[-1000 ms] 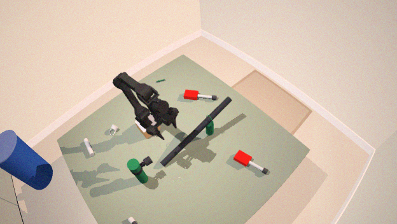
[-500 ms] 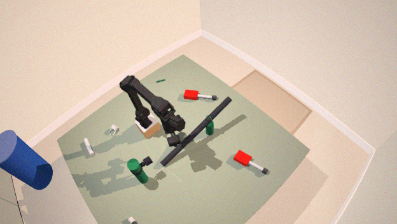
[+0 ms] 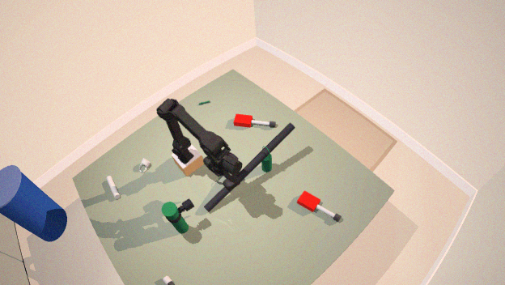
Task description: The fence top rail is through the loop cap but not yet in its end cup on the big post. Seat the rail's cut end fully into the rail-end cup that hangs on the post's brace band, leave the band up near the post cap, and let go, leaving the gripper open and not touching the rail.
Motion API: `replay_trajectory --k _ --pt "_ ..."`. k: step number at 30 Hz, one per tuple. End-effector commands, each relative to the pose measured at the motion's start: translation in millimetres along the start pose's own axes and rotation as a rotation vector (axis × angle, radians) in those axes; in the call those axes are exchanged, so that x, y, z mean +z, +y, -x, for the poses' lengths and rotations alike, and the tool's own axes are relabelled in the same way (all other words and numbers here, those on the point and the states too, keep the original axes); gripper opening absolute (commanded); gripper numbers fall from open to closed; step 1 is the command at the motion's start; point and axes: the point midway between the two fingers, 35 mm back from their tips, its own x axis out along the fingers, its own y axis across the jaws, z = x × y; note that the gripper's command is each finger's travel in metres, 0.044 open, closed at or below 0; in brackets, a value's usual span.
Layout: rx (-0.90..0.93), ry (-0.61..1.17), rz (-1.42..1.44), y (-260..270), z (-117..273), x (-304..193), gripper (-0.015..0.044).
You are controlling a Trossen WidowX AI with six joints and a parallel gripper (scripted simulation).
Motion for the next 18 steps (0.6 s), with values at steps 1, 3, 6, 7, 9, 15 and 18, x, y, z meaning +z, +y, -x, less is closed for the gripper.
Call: replay_trajectory --k 1,3,6,7,9,15,18 --pt "0.022 -0.001 0.007 4 -20 0 0.044" --pt "0.022 -0.001 0.007 4 -20 0 0.044" --pt "0.022 -0.001 0.007 5 -27 0 0.044" --pt "0.022 -0.001 0.007 5 -31 0 0.044" --pt "0.022 -0.001 0.007 5 -35 0 0.044" --pt "0.022 -0.001 0.007 5 -39 0 0.044" --pt "0.022 -0.001 0.007 4 -44 0 0.044"
